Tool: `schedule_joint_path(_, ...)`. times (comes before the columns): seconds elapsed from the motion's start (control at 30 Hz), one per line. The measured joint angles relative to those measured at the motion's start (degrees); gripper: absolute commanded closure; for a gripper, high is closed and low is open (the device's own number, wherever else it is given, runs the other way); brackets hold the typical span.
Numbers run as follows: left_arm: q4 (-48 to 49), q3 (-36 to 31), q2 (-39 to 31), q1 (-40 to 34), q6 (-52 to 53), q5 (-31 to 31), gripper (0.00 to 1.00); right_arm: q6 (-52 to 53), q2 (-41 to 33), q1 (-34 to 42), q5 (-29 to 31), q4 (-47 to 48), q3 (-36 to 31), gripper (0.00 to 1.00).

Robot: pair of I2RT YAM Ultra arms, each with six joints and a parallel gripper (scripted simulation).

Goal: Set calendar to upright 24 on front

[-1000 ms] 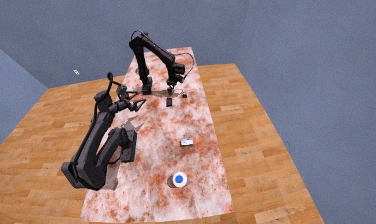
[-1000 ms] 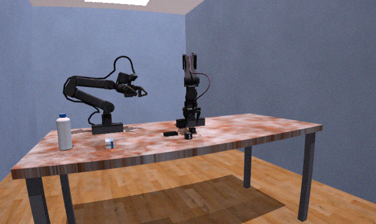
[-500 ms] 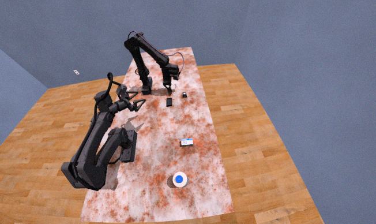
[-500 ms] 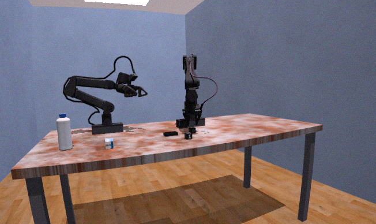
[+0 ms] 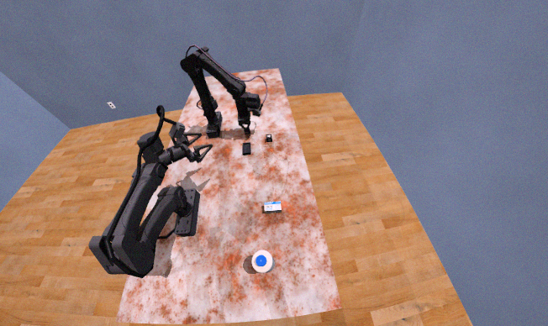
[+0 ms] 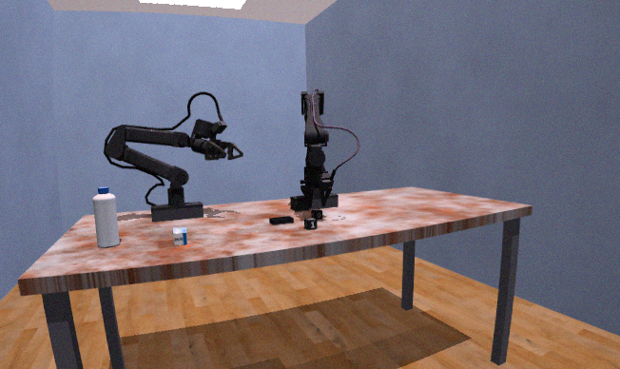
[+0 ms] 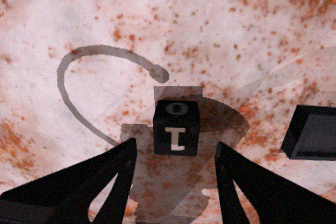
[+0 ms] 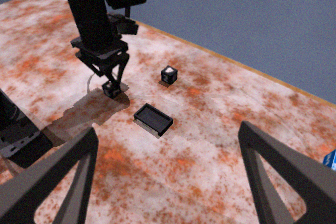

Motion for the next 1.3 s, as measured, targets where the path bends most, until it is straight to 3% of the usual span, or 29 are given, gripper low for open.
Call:
schedule_joint_path(0.57,5.7,-2.9,3.6,0.0,-0.3,0.0,0.45,0.0,0.0,0.0,0.0,0.0,0.0,0.00)
schedule_joint_path(0.6,6.0,-3.1,3.8,0.0,-0.3,0.0,0.53,0.0,0.0,0.0,0.0,0.0,0.0,0.00)
schedule_joint_path(0.73,6.7,-3.3,4.1,0.0,-0.3,0.0,0.53,0.0,0.0,0.0,0.0,0.0,0.0,0.00)
schedule_joint_path(0.97,7.3,-3.3,4.1,0.0,-0.3,0.0,0.66,0.0,0.0,0.0,0.0,0.0,0.0,0.00)
schedule_joint_path(1.3,7.5,-3.3,4.1,0.0,-0.3,0.0,0.74,0.0,0.0,0.0,0.0,0.0,0.0,0.00)
